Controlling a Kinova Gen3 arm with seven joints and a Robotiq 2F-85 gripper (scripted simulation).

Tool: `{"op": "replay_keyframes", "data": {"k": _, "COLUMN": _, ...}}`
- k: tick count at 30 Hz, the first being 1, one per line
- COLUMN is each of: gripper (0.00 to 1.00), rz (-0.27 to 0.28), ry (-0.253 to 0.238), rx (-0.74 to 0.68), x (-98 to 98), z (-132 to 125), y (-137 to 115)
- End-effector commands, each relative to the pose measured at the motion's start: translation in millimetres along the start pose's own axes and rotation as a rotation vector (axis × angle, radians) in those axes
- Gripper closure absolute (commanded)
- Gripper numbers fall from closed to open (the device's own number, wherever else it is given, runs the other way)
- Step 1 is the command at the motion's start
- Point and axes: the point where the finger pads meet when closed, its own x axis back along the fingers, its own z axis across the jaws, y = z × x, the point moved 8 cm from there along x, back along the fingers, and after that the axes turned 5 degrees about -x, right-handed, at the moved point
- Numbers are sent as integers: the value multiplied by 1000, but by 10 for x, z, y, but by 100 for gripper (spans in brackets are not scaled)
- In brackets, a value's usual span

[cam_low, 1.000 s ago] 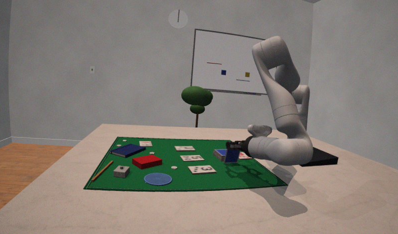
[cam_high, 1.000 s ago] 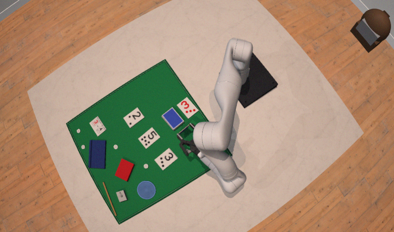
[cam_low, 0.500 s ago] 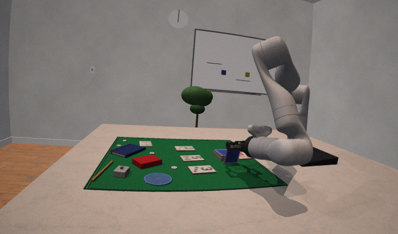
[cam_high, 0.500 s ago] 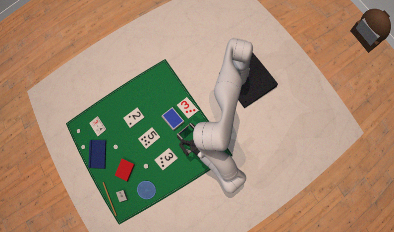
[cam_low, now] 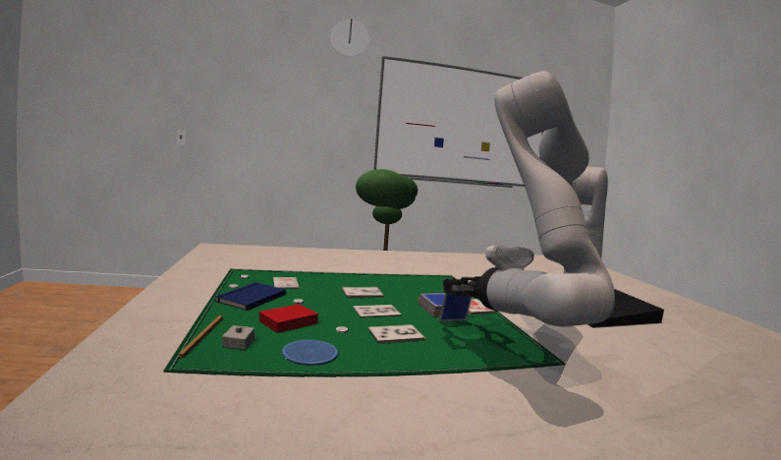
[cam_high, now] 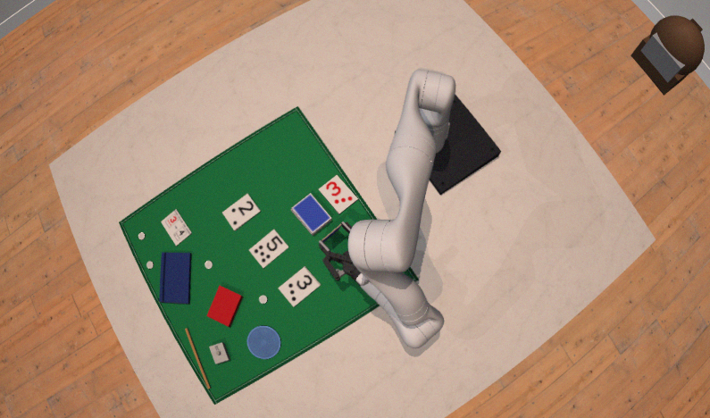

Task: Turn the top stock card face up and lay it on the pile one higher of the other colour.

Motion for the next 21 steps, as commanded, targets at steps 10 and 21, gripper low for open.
{"op": "replay_keyframes", "data": {"k": 10, "gripper": 29, "rz": -1, "ry": 0, "rx": -1, "x": 26, "z": -2, "y": 4}}
{"op": "replay_keyframes", "data": {"k": 21, "gripper": 29, "rz": -1, "ry": 0, "rx": -1, "x": 71, "z": 0, "y": 26}}
